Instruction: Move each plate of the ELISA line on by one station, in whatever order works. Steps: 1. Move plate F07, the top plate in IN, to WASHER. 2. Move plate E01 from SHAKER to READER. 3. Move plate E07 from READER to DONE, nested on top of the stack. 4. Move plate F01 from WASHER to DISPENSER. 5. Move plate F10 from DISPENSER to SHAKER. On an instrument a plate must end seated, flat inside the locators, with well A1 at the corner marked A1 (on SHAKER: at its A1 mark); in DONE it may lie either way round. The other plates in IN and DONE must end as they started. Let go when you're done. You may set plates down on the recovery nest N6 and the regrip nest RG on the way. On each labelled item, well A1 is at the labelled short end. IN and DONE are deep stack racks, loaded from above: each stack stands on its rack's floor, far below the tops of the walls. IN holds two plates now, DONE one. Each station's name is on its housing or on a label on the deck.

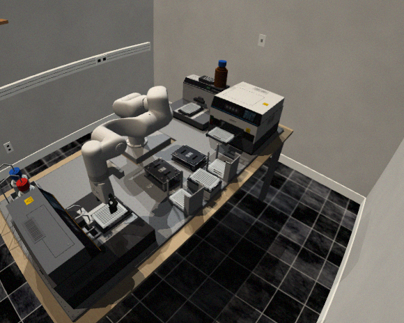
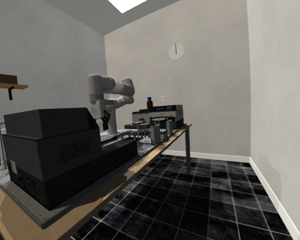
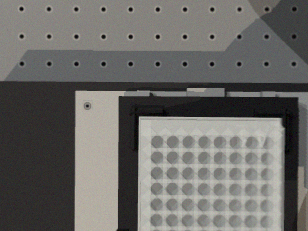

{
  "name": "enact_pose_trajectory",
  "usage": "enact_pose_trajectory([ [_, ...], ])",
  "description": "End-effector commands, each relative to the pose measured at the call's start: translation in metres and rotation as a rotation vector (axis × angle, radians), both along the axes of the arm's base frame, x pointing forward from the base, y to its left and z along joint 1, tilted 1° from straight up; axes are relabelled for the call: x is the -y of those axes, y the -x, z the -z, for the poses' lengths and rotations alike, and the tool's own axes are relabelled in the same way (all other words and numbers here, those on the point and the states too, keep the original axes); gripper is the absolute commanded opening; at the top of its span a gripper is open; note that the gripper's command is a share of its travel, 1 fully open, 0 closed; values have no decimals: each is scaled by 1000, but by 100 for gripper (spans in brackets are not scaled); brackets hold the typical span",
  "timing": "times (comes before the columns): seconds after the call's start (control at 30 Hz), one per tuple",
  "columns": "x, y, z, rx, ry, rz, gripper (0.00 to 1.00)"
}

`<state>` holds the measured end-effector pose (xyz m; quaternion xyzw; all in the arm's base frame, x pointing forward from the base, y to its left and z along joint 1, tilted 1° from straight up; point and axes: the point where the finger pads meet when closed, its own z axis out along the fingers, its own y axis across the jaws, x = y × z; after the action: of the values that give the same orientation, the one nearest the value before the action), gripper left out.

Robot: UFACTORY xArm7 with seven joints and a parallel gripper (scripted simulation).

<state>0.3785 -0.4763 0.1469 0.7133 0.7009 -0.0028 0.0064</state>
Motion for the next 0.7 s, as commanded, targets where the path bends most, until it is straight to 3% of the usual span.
enact_pose_trajectory([
  [0.0, 1, 0, -6, 2, 3, 0, 100],
  [0.67, 0, 0, -30, 2, 3, 0, 100],
])
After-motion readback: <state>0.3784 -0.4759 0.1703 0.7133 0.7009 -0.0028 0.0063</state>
